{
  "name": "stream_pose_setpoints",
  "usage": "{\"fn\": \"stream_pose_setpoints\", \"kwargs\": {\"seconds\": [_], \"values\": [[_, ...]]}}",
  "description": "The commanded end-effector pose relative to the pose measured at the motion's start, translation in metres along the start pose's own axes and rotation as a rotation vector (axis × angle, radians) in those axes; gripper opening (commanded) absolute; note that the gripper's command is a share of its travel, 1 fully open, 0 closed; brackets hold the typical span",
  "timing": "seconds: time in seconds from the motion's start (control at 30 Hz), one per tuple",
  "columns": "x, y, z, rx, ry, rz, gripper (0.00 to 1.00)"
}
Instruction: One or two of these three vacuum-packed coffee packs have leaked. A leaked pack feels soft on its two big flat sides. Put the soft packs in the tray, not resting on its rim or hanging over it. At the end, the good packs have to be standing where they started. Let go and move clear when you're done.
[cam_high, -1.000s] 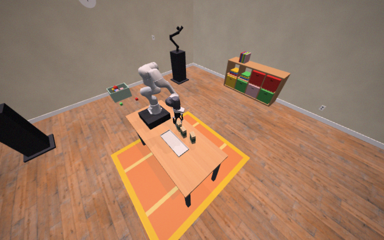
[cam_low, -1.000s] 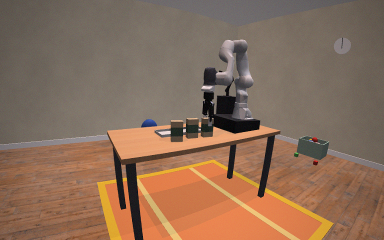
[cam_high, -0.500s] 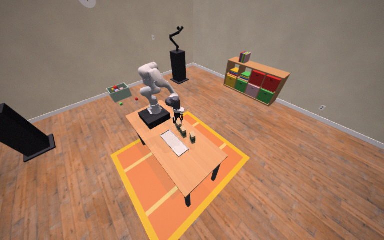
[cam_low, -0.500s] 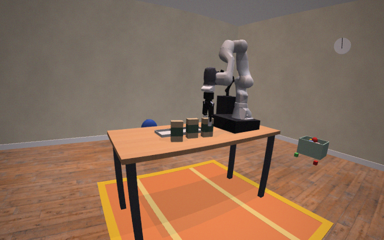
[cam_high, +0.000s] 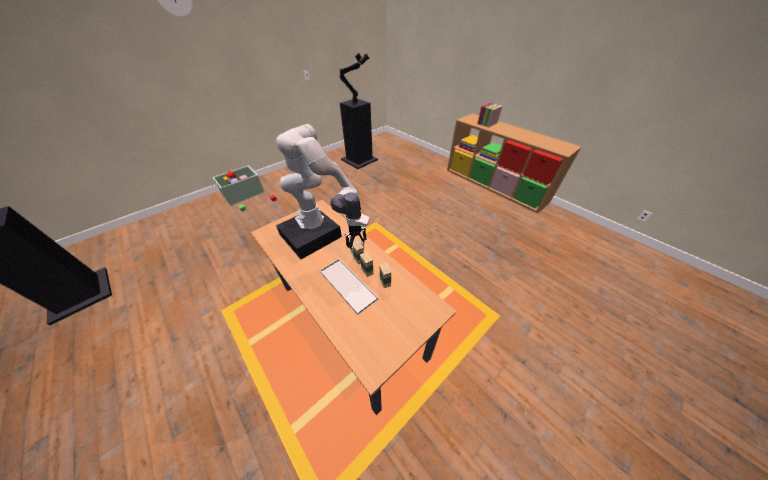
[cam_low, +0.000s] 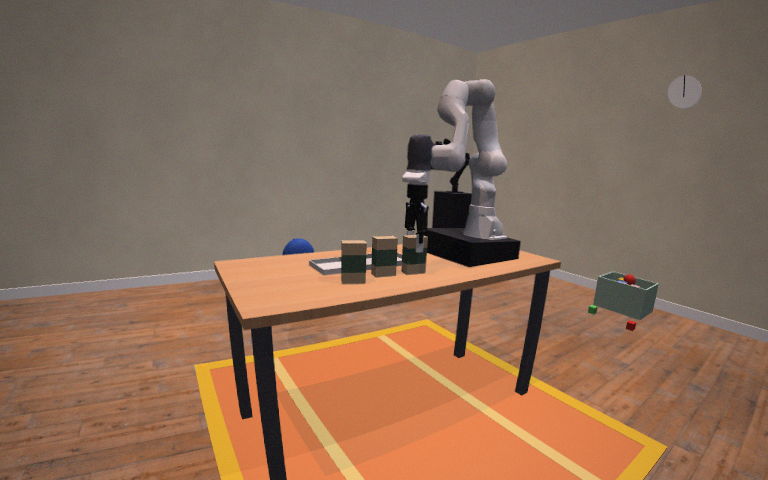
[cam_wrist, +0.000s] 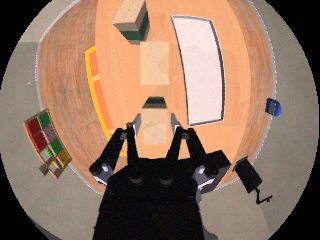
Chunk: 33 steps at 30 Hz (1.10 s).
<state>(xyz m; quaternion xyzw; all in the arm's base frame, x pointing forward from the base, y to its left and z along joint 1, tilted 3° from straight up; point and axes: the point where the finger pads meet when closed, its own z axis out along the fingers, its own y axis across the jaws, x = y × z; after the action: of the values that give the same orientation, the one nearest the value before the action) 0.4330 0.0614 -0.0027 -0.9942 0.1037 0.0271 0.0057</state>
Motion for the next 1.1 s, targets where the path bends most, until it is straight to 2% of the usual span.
{"fn": "stream_pose_setpoints", "kwargs": {"seconds": [0.0, 0.13, 0.17, 1.07], "values": [[-0.0008, -0.0003, 0.0012, 0.000, -0.001, 0.004, 0.53], [-0.0008, -0.0003, 0.0012, 0.000, -0.001, 0.004, 0.53], [-0.0008, -0.0003, 0.0012, 0.000, -0.001, 0.004, 0.23], [-0.0008, -0.0003, 0.0012, 0.000, -0.001, 0.004, 0.23]]}}
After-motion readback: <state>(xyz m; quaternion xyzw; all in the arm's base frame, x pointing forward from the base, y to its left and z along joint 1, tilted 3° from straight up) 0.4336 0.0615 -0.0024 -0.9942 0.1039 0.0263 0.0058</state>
